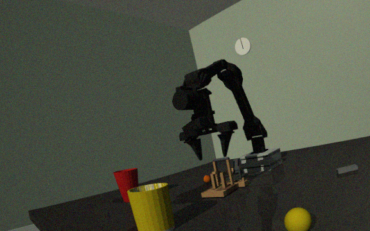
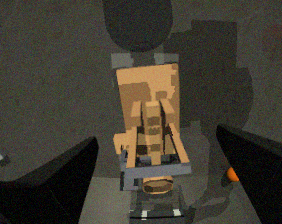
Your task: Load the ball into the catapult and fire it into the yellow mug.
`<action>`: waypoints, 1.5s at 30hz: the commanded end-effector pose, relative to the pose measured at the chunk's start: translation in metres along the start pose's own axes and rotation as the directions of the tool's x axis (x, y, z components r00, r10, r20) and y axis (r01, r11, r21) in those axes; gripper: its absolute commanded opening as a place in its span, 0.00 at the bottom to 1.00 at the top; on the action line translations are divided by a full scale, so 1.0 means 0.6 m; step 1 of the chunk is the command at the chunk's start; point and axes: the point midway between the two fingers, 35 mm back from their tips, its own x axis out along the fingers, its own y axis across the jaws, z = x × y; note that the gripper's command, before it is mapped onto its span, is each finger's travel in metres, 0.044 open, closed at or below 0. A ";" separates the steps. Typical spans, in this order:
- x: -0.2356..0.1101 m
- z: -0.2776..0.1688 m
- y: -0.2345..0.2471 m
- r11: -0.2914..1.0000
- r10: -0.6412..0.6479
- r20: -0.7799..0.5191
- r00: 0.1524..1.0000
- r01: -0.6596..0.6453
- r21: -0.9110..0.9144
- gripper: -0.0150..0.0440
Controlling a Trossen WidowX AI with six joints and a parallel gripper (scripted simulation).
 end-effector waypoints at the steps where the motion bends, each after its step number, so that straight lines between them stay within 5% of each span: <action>1: -0.033 -0.005 0.000 1.000 0.000 0.003 1.000 0.000 -0.003 1.00; 8: -0.021 -0.003 0.000 1.000 0.002 0.008 1.000 -0.002 0.000 1.00; 13: 0.053 -0.003 0.000 1.000 0.002 0.008 1.000 -0.002 0.000 1.00; 45: 0.127 -0.001 0.000 1.000 0.002 0.008 1.000 -0.002 0.000 1.00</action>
